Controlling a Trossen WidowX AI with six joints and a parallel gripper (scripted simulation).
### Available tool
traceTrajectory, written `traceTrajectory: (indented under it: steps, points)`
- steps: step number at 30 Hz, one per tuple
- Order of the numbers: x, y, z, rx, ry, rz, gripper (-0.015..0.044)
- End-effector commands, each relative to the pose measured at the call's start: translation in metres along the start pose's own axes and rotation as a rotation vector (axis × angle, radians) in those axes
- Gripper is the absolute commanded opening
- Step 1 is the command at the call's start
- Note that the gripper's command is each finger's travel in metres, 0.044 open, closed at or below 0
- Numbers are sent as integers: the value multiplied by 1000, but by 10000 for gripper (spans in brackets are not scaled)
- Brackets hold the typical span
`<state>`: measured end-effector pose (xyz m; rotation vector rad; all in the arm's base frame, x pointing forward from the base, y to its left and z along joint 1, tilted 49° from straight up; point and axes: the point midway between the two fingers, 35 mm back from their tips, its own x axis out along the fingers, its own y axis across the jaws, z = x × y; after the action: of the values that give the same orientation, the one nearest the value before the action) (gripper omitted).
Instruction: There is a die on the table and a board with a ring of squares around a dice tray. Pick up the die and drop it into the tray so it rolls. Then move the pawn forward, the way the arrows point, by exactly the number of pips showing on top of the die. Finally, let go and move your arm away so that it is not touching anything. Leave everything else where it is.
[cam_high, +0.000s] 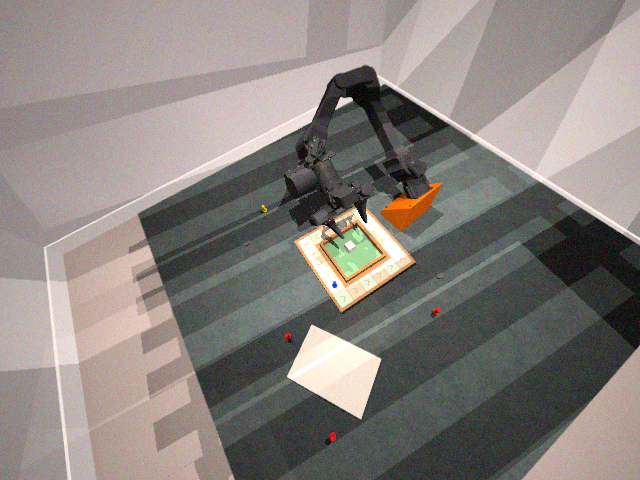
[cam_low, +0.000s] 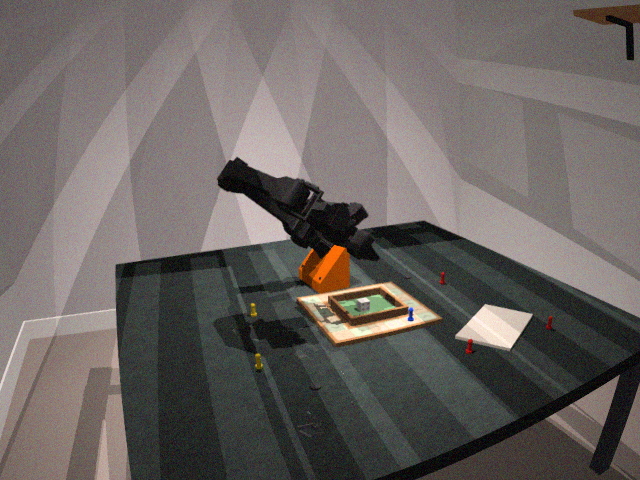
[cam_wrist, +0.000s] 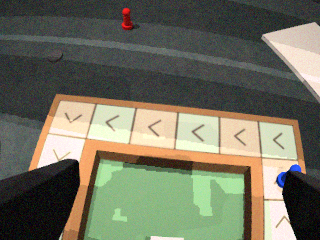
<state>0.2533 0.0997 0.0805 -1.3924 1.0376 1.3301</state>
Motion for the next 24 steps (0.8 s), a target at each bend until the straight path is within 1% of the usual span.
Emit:
traceTrajectory:
  steps: [1,2,5,8,10,12,13,14,15,17,23,24]
  points:
    - [2,2,-2,25,58,24,440]
    - [9,3,-4,39,132,51,440]
    - [28,8,-13,64,425,99,440]
    - [38,5,-17,40,718,55,440]
    - [40,1,-16,16,836,9,440]
    - [40,1,-16,12,850,2,440]
    - [42,7,-14,14,768,49,440]
    - [42,7,-14,14,768,49,440]
    - [43,6,-14,29,769,42,414]
    - [46,-6,-11,152,777,-13,361]
    - [65,-56,-2,720,775,-279,204]
    - [69,-64,0,814,768,-325,200]
